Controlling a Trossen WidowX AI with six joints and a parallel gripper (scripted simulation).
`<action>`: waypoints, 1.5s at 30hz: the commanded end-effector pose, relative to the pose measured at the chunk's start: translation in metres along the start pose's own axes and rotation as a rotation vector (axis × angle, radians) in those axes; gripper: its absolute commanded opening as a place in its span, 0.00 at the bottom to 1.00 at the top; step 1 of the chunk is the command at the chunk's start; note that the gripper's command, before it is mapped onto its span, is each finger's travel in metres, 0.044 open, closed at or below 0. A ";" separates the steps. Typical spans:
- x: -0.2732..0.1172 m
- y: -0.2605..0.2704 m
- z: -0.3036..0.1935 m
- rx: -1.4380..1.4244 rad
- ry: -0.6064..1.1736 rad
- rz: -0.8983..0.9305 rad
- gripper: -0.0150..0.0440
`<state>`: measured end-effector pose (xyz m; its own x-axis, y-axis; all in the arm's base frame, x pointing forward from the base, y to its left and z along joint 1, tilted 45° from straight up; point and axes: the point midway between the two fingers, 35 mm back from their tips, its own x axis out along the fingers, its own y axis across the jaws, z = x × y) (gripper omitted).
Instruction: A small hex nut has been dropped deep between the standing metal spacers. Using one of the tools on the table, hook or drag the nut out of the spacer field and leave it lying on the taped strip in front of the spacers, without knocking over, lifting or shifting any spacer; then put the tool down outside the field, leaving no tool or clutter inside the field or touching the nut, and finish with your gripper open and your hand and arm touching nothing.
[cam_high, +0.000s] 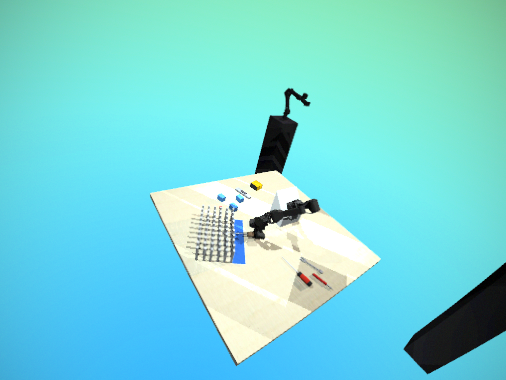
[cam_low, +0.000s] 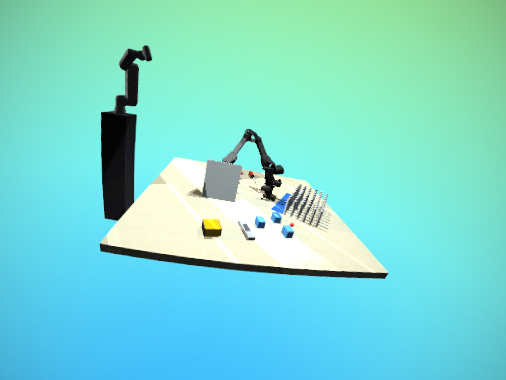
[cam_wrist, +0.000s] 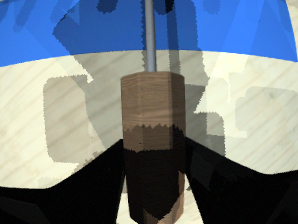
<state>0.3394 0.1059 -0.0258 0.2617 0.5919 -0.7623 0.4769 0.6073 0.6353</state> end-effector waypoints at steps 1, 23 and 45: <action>0.000 -0.003 -0.004 0.007 -0.001 -0.007 0.25; -0.004 -0.003 -0.018 0.008 -0.001 -0.008 0.25; -0.008 -0.003 -0.032 0.008 -0.001 -0.008 0.25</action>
<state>0.3132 0.1166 -0.0161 0.2606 0.5924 -0.7623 0.4780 0.6069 0.6350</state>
